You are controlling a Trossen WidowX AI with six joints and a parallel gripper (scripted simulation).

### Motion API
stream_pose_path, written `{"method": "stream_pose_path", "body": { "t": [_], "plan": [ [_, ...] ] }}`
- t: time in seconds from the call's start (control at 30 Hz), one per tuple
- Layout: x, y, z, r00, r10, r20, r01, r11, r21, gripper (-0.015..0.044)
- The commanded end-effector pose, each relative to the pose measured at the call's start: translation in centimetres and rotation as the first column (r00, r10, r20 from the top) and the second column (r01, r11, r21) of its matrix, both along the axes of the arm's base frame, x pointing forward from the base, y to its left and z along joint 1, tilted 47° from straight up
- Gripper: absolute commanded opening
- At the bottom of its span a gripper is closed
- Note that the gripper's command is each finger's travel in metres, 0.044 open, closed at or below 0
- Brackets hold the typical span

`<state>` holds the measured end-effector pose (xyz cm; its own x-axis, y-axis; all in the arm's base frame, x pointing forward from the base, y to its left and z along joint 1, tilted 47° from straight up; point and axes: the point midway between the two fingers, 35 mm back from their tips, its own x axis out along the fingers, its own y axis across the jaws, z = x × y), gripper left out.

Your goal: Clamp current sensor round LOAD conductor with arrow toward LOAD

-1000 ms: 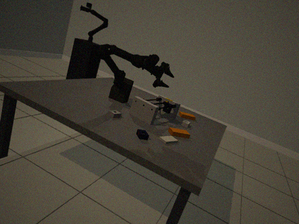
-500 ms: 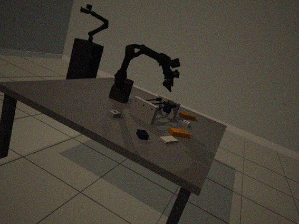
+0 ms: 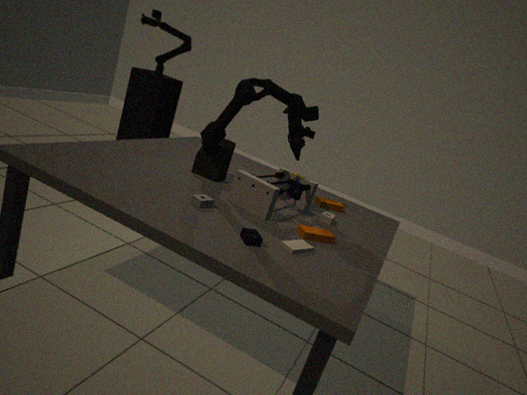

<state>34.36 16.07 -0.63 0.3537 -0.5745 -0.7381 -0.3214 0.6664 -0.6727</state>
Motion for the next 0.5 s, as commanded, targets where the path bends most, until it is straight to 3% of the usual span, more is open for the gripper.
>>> {"method": "stream_pose_path", "body": {
  "t": [0.0, 0.27, 0.47],
  "plan": [
    [0.0, 0.1, 0.1, 1.000, -0.001, 0.005, 0.001, 1.000, -0.002, 0.0440],
    [-0.1, -0.1, 0.1, 1.000, -0.009, 0.005, 0.009, 1.000, -0.002, 0.0440],
    [-5.7, -7.8, 2.4, 0.959, -0.284, 0.005, 0.284, 0.959, -0.017, 0.0440]
  ]
}}
